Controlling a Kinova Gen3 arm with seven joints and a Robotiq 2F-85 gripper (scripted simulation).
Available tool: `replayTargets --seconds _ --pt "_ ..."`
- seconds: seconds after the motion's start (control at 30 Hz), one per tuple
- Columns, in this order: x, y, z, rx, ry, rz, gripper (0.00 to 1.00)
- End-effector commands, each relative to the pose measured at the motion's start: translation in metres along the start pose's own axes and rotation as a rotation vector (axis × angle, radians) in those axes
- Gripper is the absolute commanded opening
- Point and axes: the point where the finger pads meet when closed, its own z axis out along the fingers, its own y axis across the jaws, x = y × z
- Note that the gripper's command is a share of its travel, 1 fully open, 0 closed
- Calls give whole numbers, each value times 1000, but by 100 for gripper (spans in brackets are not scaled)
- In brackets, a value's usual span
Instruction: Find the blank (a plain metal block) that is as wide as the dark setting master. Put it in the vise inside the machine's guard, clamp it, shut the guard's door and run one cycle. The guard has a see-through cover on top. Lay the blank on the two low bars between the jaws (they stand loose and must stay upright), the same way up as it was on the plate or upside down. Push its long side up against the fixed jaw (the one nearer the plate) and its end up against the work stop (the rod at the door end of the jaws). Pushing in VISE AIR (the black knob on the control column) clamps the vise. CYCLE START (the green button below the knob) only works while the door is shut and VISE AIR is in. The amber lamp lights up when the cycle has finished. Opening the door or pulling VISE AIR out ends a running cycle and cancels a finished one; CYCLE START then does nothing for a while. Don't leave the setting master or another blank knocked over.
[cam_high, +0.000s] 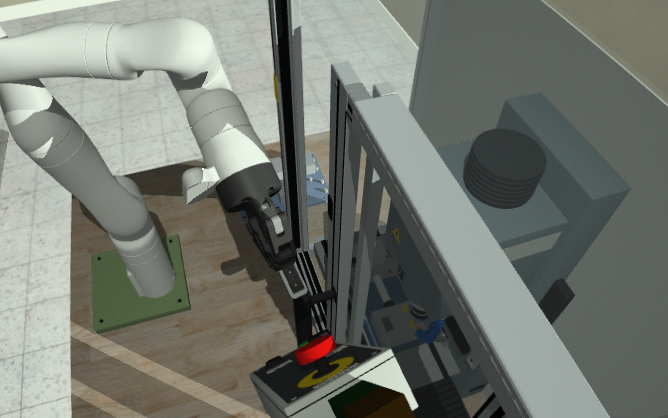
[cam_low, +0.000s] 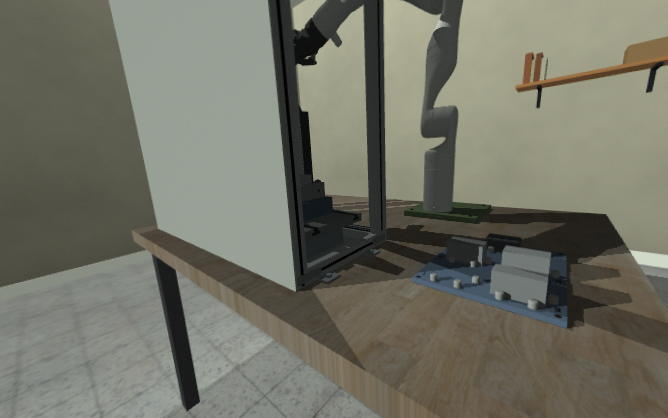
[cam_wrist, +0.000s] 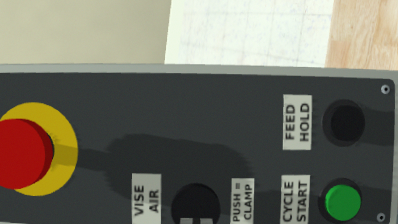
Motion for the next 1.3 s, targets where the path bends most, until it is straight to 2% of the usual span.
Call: replayTargets --seconds 0.0,1.27 --pt "0 0 1 4 1 -8 10" --pt "0 -1 14 4 1 -8 10"
